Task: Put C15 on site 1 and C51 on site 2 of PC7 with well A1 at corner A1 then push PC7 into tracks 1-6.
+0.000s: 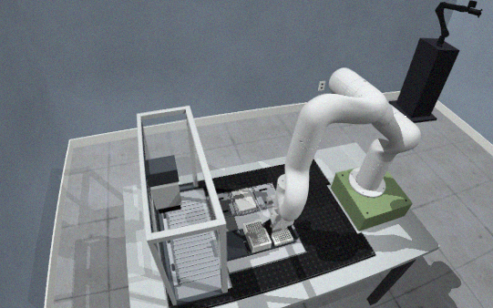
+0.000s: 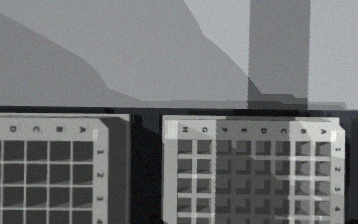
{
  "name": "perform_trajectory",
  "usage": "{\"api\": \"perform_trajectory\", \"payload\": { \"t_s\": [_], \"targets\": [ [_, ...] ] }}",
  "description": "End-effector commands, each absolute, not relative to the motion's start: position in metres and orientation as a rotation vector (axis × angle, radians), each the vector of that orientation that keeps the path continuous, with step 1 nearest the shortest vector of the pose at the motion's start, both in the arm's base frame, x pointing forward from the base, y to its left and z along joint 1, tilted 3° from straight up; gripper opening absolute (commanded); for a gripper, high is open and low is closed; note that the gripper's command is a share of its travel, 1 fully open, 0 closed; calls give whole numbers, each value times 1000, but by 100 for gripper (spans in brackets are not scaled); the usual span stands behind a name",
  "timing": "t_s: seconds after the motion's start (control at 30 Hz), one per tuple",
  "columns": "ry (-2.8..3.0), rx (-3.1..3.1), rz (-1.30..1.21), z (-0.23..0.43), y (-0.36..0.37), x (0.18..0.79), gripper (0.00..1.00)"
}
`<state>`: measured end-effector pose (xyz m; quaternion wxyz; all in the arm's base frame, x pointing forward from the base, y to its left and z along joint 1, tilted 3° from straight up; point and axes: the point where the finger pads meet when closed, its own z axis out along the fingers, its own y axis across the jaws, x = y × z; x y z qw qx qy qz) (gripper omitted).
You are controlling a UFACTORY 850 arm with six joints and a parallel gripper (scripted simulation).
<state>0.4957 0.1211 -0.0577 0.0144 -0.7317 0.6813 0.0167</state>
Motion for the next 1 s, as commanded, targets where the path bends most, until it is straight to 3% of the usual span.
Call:
{"api": "perform_trajectory", "payload": {
  "t_s": [0.0, 0.57, 0.6, 0.97],
  "targets": [
    [2120, -2276, 51, -58, 121, 497, 0],
    [2120, -2276, 51, -58, 121, 497, 0],
    [2120, -2276, 51, -59, 121, 497, 100],
    [2120, -2276, 51, -59, 121, 497, 100]
  ]
}}
